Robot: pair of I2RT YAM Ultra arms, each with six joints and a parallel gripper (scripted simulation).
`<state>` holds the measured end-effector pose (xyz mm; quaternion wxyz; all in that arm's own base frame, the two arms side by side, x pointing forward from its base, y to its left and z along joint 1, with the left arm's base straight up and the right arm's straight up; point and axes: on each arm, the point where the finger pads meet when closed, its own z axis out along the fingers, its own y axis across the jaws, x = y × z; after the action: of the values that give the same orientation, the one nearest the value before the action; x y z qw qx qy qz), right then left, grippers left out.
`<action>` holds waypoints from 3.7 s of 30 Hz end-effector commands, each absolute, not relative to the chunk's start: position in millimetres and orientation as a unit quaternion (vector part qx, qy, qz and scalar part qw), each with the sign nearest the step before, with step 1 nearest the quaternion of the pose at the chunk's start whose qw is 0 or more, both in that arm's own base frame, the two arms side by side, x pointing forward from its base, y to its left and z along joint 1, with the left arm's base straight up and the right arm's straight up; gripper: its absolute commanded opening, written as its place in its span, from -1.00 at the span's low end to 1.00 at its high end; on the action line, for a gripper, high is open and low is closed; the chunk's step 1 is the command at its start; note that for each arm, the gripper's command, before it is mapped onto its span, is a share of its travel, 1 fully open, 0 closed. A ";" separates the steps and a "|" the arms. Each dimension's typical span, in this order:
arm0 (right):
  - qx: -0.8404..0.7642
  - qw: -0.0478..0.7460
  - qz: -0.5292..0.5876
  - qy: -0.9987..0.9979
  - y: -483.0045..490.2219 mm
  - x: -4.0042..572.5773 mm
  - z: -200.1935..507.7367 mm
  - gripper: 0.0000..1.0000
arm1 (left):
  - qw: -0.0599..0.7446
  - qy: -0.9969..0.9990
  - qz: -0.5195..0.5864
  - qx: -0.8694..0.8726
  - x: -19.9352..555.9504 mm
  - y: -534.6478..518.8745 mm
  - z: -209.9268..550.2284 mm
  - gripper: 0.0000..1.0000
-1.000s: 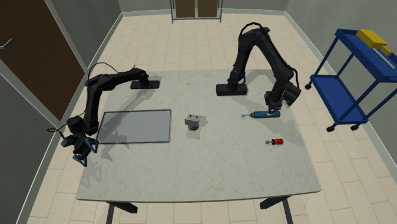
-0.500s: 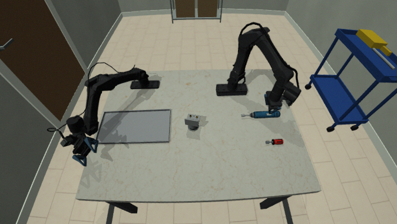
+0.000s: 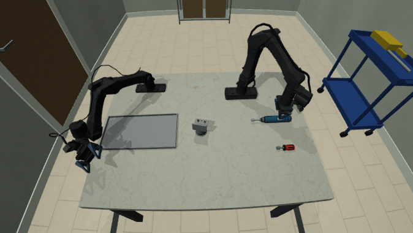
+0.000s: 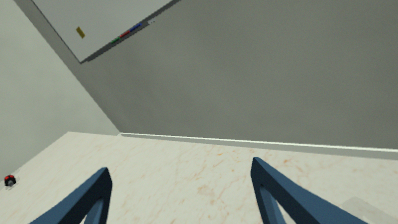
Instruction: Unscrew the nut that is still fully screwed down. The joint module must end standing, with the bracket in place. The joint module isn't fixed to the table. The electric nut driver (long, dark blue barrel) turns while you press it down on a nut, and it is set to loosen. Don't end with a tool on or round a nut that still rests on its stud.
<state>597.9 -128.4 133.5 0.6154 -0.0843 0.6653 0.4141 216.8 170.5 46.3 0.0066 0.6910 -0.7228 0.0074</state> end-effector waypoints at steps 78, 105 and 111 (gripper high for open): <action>-0.110 0.639 0.398 0.649 -130.9 599.6 169.4 0.72 | -0.223 -0.778 0.491 -0.322 361.5 -263.0 192.6 0.30; -0.110 0.639 0.398 0.649 -130.9 599.6 169.4 0.72 | -0.244 -0.748 0.504 -0.357 355.5 -260.7 205.3 0.30; -0.110 0.639 0.398 0.649 -130.9 599.6 169.4 0.72 | -0.244 -0.748 0.504 -0.357 355.5 -260.7 205.2 0.30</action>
<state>597.9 -128.4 133.5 0.6154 -0.0843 0.6653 0.4141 355.2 -256.9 183.0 -0.2230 -0.3380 -0.7664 0.4987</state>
